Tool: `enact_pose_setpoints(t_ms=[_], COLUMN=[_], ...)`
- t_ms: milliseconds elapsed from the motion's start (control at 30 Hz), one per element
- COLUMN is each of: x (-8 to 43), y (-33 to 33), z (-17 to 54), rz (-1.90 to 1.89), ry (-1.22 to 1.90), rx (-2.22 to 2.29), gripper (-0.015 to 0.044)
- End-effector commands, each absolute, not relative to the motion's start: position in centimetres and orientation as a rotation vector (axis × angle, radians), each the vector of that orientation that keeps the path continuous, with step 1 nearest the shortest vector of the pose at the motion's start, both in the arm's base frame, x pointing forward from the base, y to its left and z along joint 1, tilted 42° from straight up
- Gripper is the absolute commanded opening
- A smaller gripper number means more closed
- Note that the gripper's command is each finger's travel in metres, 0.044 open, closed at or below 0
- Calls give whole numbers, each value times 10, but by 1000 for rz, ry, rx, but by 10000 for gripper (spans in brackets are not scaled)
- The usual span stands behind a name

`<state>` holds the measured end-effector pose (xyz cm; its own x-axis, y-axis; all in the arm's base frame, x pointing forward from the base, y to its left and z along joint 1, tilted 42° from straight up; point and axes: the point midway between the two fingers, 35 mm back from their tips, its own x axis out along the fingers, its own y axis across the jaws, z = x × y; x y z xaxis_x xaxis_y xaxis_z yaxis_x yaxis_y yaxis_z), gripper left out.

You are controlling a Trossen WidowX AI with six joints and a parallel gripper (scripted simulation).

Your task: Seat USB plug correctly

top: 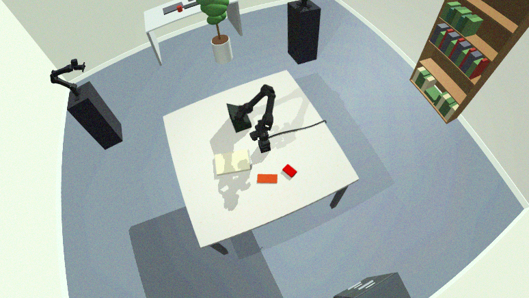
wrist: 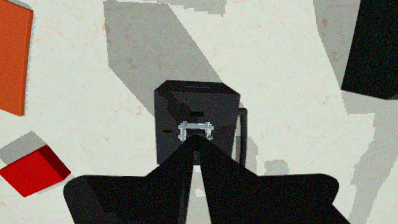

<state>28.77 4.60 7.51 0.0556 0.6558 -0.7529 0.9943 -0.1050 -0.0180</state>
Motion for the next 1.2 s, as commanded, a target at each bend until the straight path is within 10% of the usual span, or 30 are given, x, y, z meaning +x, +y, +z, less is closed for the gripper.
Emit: enact_pose_setpoints(t_ms=[0, 1167], x=[288, 287], y=[45, 29], z=[77, 94], rz=[-841, -842], ry=[1647, 1647], rx=[1816, 1815], gripper=[0, 0])
